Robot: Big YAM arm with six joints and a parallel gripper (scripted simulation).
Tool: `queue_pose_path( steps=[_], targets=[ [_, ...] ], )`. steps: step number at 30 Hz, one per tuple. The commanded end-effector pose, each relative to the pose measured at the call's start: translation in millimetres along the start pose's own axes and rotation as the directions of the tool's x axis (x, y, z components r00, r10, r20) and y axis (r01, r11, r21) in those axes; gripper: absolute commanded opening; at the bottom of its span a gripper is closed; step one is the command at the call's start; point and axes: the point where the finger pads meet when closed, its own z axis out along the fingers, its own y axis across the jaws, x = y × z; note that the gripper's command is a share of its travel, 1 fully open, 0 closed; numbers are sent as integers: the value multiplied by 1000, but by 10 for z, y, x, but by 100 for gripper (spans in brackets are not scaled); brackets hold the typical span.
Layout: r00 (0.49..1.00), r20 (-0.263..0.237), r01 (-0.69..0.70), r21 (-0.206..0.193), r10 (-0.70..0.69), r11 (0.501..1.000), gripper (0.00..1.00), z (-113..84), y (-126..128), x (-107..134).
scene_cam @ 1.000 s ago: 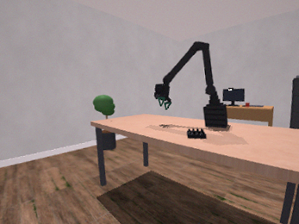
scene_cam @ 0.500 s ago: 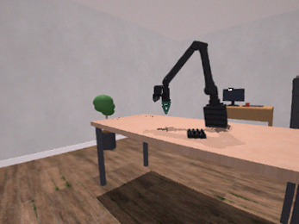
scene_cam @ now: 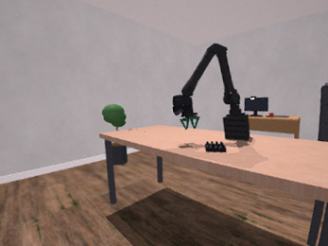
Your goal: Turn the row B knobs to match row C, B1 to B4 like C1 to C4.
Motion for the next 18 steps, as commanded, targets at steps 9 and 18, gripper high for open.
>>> queue_pose_path(
  steps=[9, 18],
  targets=[
    [901, -67, 433, 49, -429, 900, 100, 341, 852, 125],
    [739, -123, 673, 76, -663, 736, 100, 514, 1386, 338]
  ],
)
